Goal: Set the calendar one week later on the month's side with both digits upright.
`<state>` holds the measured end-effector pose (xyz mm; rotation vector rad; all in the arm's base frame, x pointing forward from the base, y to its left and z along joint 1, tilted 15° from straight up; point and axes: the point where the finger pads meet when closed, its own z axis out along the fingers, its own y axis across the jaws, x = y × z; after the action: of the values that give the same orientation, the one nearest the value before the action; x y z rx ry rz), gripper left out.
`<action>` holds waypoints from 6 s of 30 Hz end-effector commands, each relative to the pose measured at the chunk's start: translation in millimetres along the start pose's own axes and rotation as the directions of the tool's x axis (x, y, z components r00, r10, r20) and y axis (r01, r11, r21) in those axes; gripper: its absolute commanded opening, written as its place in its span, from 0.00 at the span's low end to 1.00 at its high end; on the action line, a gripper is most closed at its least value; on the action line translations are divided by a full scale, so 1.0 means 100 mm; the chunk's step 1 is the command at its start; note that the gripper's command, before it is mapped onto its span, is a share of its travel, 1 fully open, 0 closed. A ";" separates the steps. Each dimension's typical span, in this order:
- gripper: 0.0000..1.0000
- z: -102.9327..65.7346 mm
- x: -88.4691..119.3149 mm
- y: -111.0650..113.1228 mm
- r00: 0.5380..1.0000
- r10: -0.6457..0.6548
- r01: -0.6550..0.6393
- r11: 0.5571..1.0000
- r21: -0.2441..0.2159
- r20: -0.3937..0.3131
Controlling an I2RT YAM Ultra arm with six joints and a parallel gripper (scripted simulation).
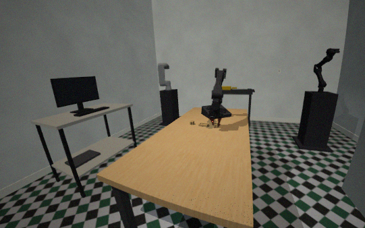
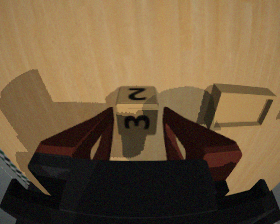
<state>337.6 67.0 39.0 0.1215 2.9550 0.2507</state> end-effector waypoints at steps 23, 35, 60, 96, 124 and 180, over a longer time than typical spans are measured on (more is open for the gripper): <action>0.45 0.00 -0.07 0.02 1.000 -0.003 0.003 1.000 -0.005 0.031; 0.45 0.00 -0.07 0.02 1.000 -0.003 0.003 1.000 -0.005 0.031; 0.26 0.00 -0.07 0.02 1.000 -0.003 0.003 1.000 -0.005 0.031; 0.26 -0.86 -0.05 0.01 1.000 -0.003 0.003 1.000 -0.005 0.031; 0.26 -1.10 -0.02 -1.21 1.000 -0.004 0.004 1.000 0.000 0.031; 0.26 -0.44 -0.04 -1.22 1.000 -0.003 0.004 1.000 -0.001 0.031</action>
<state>323.3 -58.9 58.5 0.1198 2.9385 0.2545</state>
